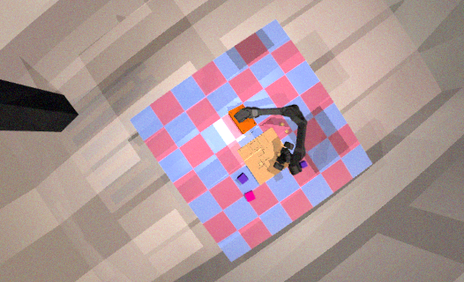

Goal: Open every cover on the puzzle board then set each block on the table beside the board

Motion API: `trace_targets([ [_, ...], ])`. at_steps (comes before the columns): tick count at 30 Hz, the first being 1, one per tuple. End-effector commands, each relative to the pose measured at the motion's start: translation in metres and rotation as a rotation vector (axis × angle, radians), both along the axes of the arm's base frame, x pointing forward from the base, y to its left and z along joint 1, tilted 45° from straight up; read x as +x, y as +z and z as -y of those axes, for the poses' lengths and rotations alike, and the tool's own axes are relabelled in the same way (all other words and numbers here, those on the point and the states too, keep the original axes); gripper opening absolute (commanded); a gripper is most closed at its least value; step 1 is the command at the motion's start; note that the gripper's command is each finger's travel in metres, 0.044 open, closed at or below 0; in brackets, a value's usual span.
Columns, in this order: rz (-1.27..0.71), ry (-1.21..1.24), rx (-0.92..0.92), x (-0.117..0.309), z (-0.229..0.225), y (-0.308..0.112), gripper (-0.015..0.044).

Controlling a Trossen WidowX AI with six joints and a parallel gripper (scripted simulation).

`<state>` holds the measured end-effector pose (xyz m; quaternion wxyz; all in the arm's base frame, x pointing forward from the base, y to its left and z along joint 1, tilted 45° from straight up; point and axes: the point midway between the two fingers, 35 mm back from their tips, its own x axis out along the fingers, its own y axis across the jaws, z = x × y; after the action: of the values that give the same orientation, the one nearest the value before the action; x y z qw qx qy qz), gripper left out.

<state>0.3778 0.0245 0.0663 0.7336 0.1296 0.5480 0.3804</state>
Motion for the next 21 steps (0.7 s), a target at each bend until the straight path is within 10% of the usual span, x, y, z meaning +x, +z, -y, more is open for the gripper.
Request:
trace_targets([
  [1,0.053,0.053,-0.007,0.0001,-0.0005,-0.0006,0.0144],
  [21,0.264,0.266,-0.04,0.0002,-0.0016,-0.0017,0.0144],
])
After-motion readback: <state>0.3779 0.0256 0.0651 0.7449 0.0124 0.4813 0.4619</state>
